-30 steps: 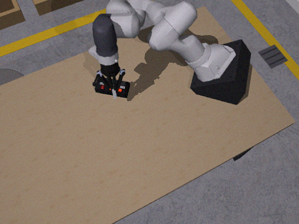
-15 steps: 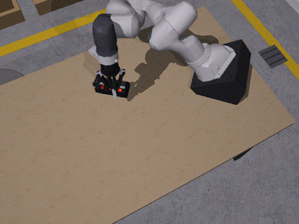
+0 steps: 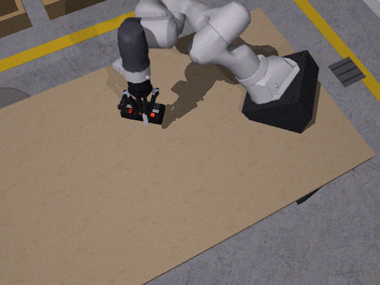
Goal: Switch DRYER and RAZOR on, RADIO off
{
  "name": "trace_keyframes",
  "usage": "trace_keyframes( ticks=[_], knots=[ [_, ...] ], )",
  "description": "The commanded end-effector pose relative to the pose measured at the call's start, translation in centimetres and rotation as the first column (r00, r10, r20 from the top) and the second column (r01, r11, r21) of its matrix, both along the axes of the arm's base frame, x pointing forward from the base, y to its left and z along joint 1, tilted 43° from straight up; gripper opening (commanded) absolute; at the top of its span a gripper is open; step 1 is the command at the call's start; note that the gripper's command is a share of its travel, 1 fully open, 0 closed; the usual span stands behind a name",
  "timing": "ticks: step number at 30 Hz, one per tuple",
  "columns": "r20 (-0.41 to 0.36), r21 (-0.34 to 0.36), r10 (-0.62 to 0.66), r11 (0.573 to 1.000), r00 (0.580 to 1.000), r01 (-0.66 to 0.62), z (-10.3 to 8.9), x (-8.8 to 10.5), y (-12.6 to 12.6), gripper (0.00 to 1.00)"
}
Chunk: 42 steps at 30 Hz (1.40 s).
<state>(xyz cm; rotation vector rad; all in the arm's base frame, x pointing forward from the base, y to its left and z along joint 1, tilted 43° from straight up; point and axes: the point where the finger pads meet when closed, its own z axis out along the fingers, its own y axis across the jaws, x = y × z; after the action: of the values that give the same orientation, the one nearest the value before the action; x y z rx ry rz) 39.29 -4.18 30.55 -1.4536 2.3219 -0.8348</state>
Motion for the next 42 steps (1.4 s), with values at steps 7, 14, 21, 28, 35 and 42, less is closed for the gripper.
trace_keyframes(
  ticks=[7,14,21,28,35,42],
  knots=[
    [0.003,0.004,-0.002,1.0,1.0,0.002,0.0,0.0,0.1,0.0],
    [0.003,0.004,-0.002,1.0,1.0,0.002,0.0,0.0,0.1,0.0],
    [0.003,0.004,-0.002,1.0,1.0,0.002,0.0,0.0,0.1,0.0],
    [-0.002,0.004,-0.006,1.0,1.0,0.006,-2.6,1.8,-1.9,0.0],
    [-0.001,0.005,-0.002,1.0,1.0,0.002,-6.5,3.6,-4.7,0.0],
    [-0.001,0.005,-0.002,1.0,1.0,0.002,-6.5,3.6,-4.7,0.0]
  ],
)
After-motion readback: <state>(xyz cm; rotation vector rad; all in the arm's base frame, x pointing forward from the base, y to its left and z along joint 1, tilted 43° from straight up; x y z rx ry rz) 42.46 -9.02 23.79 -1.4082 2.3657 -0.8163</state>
